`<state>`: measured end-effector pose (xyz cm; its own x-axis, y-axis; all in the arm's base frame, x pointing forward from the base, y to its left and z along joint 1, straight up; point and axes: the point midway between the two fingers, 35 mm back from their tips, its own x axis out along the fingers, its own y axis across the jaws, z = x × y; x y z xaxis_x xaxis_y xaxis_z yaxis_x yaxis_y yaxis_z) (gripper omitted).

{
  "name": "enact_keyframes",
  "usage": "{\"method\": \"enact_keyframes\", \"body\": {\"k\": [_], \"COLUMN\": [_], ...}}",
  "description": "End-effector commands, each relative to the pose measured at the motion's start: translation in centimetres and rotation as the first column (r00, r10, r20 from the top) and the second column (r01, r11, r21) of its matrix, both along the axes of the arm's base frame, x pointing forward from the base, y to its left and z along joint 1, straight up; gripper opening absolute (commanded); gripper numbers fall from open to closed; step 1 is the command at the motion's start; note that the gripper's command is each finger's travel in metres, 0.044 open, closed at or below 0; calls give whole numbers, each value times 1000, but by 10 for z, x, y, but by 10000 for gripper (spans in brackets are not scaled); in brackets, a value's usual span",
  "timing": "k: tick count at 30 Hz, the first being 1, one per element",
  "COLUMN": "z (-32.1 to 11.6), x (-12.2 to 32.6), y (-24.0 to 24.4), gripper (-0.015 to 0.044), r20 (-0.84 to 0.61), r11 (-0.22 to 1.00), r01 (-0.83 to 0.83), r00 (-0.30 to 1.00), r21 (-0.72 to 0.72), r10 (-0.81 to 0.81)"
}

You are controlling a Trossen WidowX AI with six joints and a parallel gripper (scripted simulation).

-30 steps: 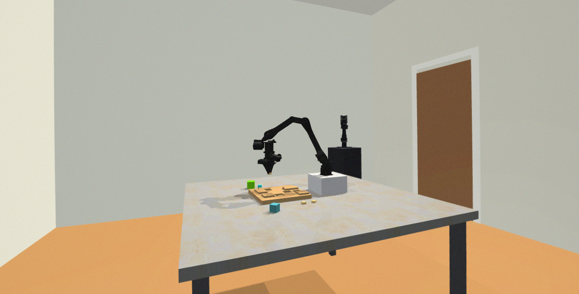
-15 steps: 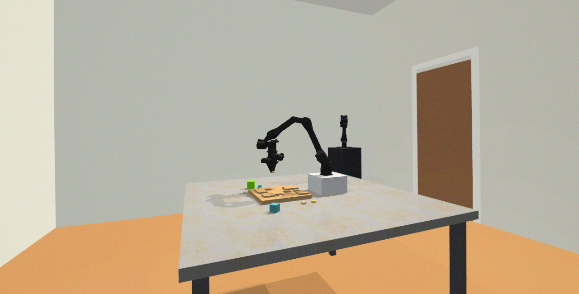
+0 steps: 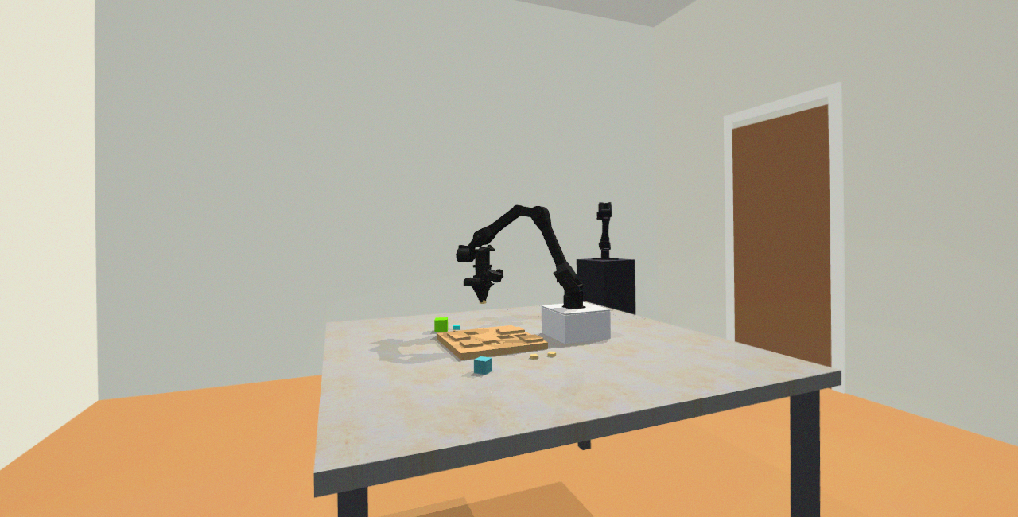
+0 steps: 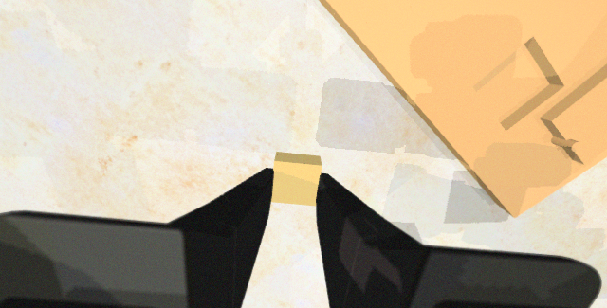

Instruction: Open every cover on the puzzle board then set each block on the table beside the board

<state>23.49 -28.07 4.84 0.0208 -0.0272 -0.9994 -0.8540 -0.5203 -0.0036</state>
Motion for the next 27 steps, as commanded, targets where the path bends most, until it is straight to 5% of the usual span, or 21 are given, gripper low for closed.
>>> {"method": "enact_keyframes", "body": {"k": [1, 27], "z": [-7, -50], "x": [-1, 2], "y": [-1, -5], "gripper": [80, 80], "r20": [-1, -1], "r11": [1000, 1000], "r01": [-3, -3], "r00": [1000, 1000], "r21": [3, 3], "r10": [3, 3]}}
